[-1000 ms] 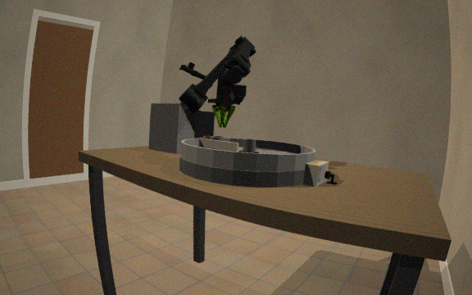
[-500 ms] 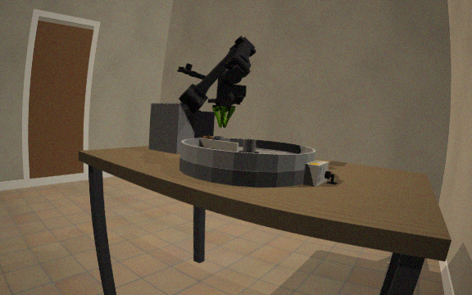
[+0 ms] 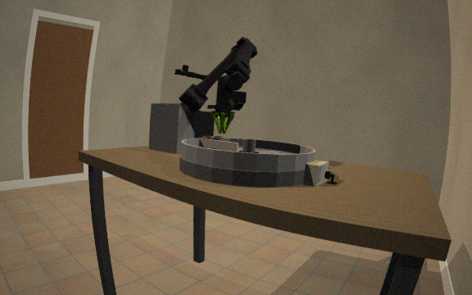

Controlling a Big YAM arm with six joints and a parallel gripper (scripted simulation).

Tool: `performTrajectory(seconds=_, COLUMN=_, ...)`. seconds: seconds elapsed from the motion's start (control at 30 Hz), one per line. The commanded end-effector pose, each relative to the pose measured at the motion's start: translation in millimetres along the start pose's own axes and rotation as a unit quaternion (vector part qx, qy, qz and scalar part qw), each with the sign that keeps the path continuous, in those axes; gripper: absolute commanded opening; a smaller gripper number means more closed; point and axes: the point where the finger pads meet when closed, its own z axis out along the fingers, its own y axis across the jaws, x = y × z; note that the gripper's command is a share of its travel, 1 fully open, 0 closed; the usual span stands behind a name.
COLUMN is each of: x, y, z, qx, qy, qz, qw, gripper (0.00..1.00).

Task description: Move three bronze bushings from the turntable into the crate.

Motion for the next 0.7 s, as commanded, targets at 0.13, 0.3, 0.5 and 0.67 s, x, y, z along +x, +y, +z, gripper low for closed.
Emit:
performTrajectory(seconds=0.13, x=-11.3, y=1.4, z=-7.2, qx=0.001, qy=-0.013, qz=0.003, qw=1.000, gripper=0.14)
performTrajectory(seconds=0.3, x=-11.3, y=1.4, z=-7.2, qx=0.001, qy=-0.013, qz=0.002, qw=1.000, gripper=0.14)
performTrajectory(seconds=0.5, x=-11.3, y=1.4, z=-7.2, qx=0.001, qy=-0.013, qz=0.002, qw=1.000, gripper=0.14)
performTrajectory(seconds=0.67, x=-11.3, y=1.4, z=-7.2, qx=0.001, qy=-0.013, qz=0.002, qw=1.000, gripper=0.14)
